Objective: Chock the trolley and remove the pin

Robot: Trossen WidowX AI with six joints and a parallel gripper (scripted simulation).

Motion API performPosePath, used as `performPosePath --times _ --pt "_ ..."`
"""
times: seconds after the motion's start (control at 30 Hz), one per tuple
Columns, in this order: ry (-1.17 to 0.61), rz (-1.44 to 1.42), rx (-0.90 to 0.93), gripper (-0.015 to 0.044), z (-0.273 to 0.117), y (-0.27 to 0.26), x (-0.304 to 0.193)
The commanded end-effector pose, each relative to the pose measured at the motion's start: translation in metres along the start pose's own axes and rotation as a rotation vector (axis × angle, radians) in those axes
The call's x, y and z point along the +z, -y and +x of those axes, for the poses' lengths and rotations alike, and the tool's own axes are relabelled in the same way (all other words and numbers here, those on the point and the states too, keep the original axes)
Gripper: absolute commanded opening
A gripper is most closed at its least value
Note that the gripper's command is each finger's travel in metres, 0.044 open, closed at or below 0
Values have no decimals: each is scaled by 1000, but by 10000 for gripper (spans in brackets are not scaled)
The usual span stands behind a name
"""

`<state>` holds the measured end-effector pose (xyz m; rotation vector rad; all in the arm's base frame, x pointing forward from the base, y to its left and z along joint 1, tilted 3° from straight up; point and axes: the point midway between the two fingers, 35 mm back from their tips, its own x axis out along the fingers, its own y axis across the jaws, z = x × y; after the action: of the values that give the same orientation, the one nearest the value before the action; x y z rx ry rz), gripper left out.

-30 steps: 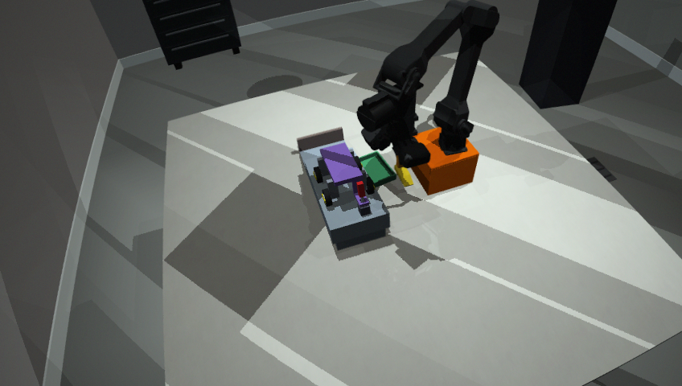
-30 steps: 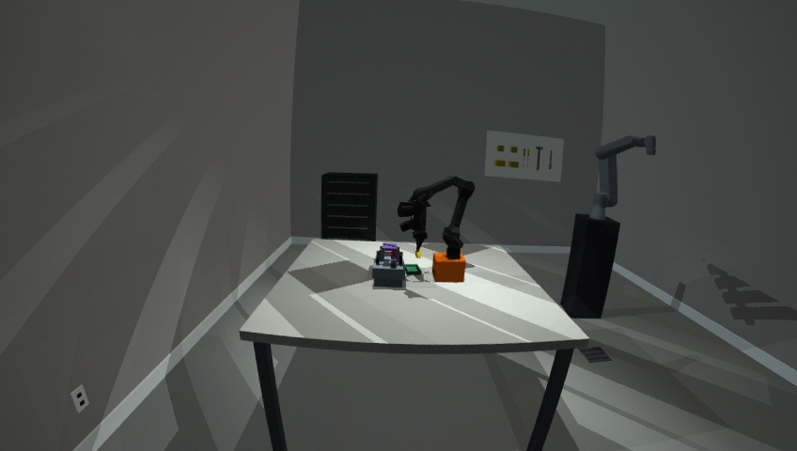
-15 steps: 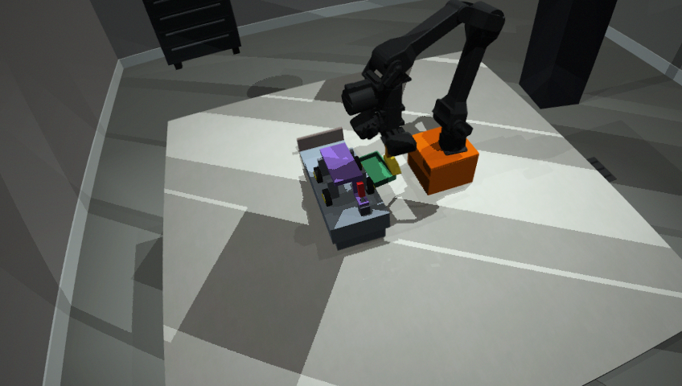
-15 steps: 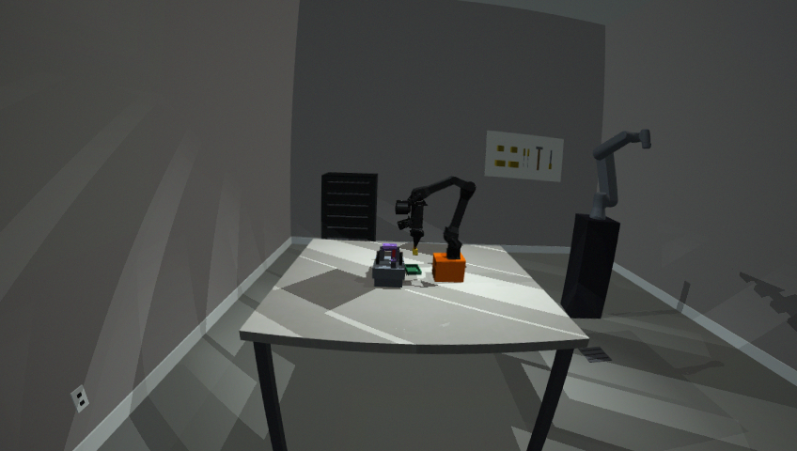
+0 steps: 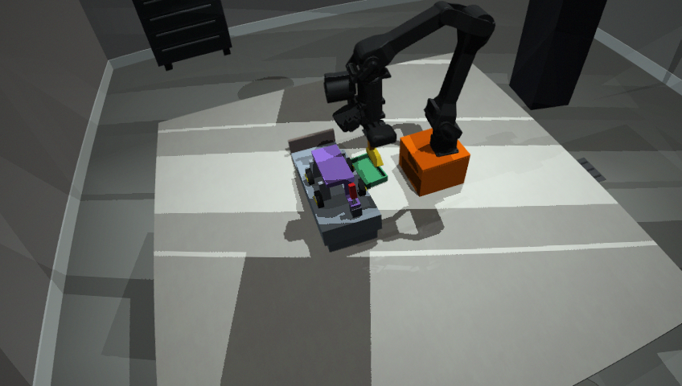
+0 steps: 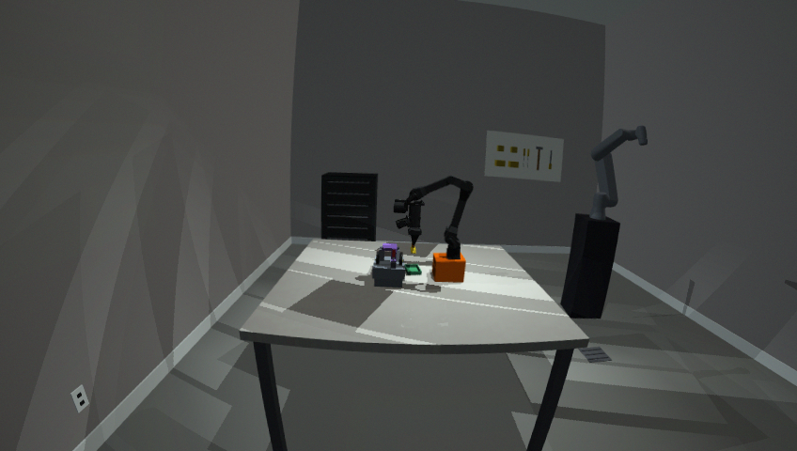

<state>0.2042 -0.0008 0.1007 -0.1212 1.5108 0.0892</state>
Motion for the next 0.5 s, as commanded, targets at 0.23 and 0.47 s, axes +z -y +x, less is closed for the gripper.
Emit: performPosePath --times 0.23,0.47 --pt "8 -1 -1 0 2 36 8" --pt "8 -1 -3 0 5 63 13"
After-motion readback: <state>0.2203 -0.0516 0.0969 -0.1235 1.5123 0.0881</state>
